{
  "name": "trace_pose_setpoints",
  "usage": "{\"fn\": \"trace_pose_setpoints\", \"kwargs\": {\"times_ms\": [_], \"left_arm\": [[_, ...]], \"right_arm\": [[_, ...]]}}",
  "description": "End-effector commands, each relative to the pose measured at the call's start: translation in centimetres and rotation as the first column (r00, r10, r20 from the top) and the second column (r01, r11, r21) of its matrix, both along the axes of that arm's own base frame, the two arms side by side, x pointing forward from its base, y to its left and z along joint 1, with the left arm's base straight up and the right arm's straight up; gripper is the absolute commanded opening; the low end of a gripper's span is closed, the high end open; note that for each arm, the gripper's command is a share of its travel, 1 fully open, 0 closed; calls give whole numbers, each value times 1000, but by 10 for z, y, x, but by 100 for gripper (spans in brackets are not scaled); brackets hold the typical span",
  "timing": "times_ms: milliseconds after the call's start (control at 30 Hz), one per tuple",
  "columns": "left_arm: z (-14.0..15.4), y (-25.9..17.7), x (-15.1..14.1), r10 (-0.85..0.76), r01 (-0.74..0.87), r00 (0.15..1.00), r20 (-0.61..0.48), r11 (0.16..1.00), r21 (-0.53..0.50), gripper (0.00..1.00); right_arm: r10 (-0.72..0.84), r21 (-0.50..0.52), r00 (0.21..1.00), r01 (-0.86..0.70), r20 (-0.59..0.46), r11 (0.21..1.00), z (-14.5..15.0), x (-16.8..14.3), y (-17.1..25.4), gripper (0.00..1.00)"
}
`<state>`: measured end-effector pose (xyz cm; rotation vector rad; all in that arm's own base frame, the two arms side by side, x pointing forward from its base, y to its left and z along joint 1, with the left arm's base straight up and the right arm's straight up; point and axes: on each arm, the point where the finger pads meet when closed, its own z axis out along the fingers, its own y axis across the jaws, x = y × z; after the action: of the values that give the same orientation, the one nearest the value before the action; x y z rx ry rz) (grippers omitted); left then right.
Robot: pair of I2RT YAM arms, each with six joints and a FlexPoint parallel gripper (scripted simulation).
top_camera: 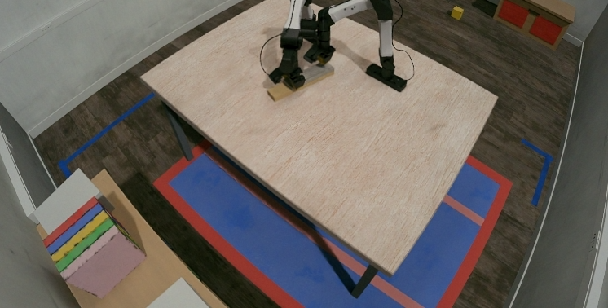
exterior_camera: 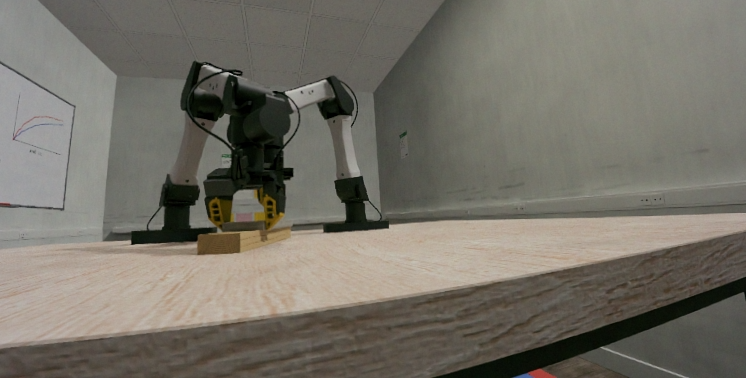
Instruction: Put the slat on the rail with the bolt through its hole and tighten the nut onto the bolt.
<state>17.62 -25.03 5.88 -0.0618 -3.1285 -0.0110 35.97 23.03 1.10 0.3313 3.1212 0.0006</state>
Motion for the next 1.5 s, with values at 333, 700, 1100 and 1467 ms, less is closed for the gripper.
{"fn": "trace_pose_setpoints", "kwargs": {"times_ms": [333,700,1100,1467], "left_arm": [[4,-2,2,1,-1,1000,10,1000,-12,11],[3,-2,2,1,-1,1000,8,1000,-10,11],[3,-2,1,1,-1,1000,8,1000,-10,11],[4,-2,2,1,-1,1000,10,1000,-12,11]], "right_arm": [[0,11,1000,-1,19,1000,7,3,3,67],[0,11,1000,-1,19,1000,7,3,3,67],[0,11,1000,-1,19,1000,7,3,3,67],[0,11,1000,-1,19,1000,7,3,3,67]]}}
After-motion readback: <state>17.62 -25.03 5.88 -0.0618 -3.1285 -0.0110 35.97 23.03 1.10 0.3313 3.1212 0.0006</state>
